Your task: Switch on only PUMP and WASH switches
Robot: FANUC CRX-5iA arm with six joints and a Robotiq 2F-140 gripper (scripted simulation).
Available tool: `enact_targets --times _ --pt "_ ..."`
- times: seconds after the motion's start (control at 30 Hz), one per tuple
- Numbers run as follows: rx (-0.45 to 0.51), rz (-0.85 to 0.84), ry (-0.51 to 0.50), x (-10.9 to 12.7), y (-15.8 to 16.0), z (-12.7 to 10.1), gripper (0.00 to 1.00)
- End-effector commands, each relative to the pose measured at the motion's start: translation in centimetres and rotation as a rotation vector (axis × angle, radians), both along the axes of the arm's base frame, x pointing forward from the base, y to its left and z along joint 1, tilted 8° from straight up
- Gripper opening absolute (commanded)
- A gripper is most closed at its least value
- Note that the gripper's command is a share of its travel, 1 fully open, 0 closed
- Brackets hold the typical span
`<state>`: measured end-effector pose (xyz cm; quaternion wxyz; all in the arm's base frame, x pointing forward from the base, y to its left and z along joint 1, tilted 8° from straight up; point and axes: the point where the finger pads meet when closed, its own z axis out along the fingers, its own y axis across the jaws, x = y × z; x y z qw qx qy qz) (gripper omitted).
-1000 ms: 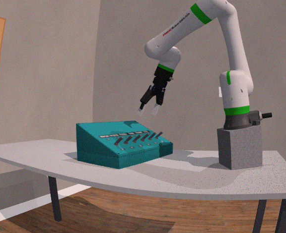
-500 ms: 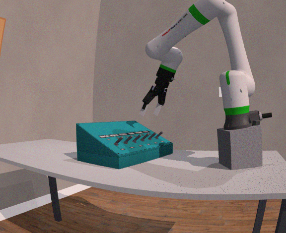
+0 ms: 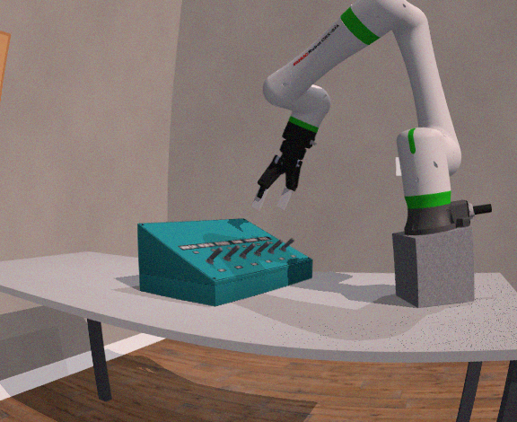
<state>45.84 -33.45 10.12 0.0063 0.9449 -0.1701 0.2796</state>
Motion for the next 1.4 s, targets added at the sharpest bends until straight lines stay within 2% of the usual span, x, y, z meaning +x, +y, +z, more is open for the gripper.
enact_targets --times 0.0,0.87,0.9,1.13,1.37 --pt "0.0 0.0 0.0 0.0 0.0 0.0 1.0" --pt "0.0 0.0 0.0 0.0 0.0 0.0 1.0" --pt "0.0 0.0 0.0 0.0 0.0 0.0 0.0" --pt "0.0 0.0 0.0 -0.2 0.0 0.3 0.0" --pt "0.0 0.0 0.0 -1.3 0.3 2.2 0.0"
